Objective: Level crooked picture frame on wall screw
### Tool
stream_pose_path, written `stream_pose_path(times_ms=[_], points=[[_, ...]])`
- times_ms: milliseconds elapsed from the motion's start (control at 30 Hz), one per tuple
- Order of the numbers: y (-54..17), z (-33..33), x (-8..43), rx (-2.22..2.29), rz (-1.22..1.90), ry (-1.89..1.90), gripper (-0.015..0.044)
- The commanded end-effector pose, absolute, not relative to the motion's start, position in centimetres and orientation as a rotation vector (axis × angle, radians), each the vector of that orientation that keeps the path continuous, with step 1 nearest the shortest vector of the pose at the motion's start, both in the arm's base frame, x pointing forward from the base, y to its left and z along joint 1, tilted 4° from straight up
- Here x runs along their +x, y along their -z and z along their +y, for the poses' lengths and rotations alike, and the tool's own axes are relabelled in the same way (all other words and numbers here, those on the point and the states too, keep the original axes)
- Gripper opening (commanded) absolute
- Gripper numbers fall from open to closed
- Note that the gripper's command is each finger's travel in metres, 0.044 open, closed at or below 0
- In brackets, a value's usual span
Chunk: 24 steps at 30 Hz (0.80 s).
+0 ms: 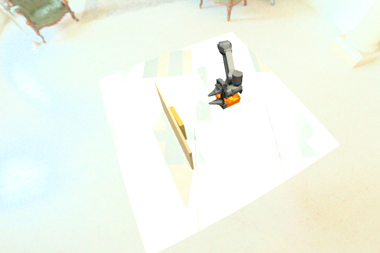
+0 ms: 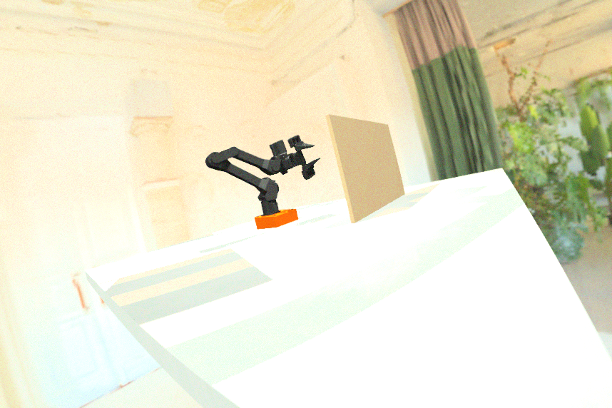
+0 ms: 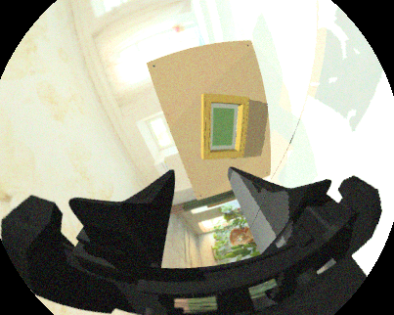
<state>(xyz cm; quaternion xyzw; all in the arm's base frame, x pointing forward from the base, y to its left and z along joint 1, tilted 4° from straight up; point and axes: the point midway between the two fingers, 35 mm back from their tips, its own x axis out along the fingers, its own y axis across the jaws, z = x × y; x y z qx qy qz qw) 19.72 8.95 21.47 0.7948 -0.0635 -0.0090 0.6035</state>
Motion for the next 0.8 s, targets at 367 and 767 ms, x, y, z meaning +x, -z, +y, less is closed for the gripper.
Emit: stream_pose_path(times_ms=[367,767], points=[[-18.3,7.8,27.7,1.831,-0.155,0.015,0.0260],[-18.0,7.4,27.2,1.835,-0.154,0.018,0.0260]])
